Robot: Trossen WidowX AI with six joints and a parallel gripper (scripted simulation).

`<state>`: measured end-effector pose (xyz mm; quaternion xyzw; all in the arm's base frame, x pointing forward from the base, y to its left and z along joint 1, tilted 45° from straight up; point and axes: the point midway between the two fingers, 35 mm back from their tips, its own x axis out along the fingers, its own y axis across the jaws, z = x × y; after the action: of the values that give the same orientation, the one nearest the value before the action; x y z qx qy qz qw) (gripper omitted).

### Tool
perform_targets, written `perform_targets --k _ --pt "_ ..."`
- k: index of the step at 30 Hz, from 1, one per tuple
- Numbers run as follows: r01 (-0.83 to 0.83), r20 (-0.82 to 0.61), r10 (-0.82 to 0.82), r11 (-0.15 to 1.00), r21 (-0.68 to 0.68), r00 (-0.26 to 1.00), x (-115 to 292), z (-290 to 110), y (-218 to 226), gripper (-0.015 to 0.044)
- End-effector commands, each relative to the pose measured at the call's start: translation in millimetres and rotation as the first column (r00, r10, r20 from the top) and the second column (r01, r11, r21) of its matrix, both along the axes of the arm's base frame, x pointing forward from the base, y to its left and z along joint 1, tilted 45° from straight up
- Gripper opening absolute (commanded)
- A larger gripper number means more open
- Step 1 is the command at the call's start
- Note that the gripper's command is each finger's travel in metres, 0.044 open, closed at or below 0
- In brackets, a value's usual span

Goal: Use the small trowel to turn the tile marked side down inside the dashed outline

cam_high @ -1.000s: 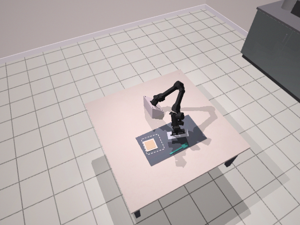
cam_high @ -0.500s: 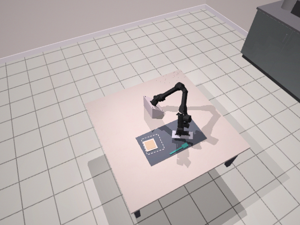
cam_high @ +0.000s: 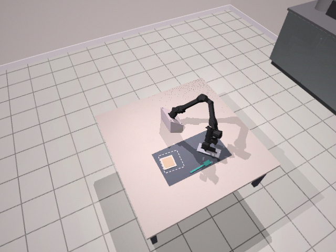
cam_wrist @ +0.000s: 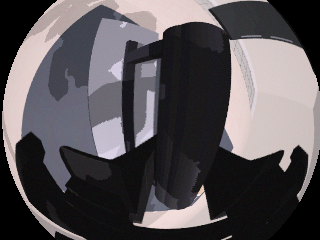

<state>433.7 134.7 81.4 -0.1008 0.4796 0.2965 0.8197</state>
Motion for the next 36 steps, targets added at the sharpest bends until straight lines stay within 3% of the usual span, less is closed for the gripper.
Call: perform_targets --k 1,19,36 --pt "0.058 -0.054 -0.058 0.998 -0.016 0.997 -1.0 12.3 12.2 0.0" --pt "0.23 -0.241 -0.258 0.963 -0.14 0.935 -34.7 50.6 57.2 0.0" --pt "0.368 -0.291 -0.456 0.877 -0.309 0.841 -82.9 94.3 84.6 0.0"
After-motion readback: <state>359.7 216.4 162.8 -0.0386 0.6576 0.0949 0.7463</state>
